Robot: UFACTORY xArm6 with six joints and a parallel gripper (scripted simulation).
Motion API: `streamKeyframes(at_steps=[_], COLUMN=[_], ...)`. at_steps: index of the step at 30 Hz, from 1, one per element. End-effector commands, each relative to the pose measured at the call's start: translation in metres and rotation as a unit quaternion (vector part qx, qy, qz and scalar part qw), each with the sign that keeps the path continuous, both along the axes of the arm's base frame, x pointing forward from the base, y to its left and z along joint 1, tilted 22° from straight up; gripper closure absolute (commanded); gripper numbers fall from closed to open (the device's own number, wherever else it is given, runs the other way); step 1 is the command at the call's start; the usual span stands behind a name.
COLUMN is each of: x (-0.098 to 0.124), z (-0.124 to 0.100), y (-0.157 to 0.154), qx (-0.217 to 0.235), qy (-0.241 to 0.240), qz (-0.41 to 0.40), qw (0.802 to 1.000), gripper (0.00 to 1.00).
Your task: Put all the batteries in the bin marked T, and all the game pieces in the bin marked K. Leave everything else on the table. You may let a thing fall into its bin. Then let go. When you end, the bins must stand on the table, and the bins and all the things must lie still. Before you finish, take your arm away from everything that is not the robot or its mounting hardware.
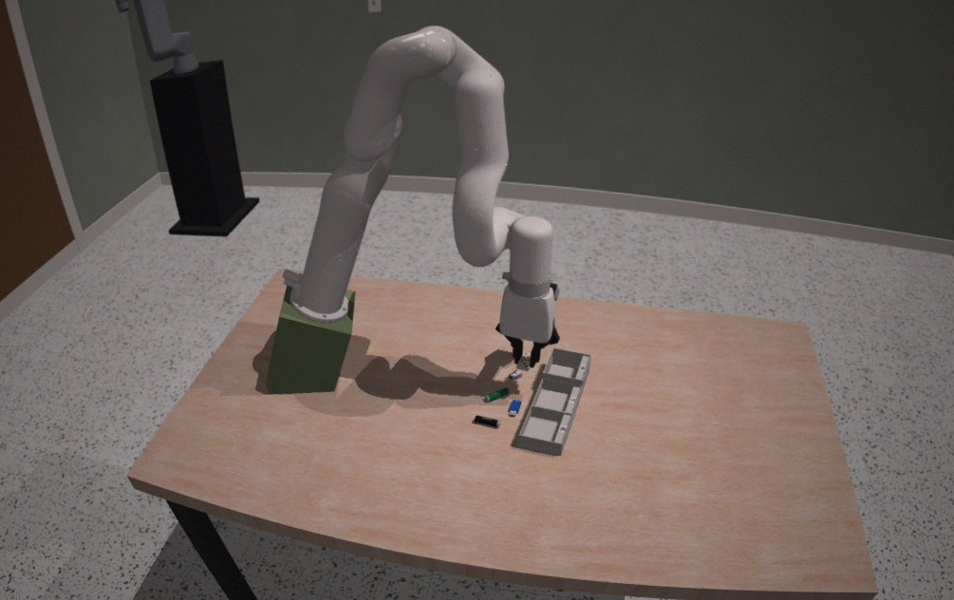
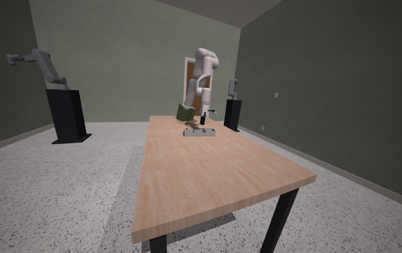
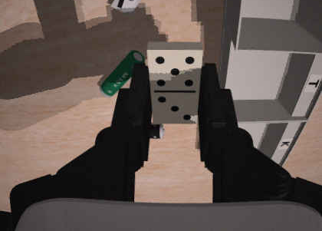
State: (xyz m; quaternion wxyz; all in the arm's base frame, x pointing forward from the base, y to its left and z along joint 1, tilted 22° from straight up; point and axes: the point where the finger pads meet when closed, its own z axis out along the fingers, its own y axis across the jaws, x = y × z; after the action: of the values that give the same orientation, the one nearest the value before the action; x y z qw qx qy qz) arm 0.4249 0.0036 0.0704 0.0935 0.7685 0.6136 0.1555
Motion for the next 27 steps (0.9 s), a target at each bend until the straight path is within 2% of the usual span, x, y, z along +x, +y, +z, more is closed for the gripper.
streamKeyframes(at_steps=[1, 10, 21, 27], x=[0.01, 0.021, 0.041, 0.047], z=[0.001, 0.002, 0.004, 0.005], y=[-0.024, -0.057, -0.12, -0.136], qx=[0.02, 0.02, 0.016, 0.016], qy=[-0.005, -0.005, -0.006, -0.006], qz=[0.01, 0.01, 0.022, 0.022], qw=[1.0, 1.0, 1.0, 1.0], gripper=[1.0, 1.0, 1.0, 1.0])
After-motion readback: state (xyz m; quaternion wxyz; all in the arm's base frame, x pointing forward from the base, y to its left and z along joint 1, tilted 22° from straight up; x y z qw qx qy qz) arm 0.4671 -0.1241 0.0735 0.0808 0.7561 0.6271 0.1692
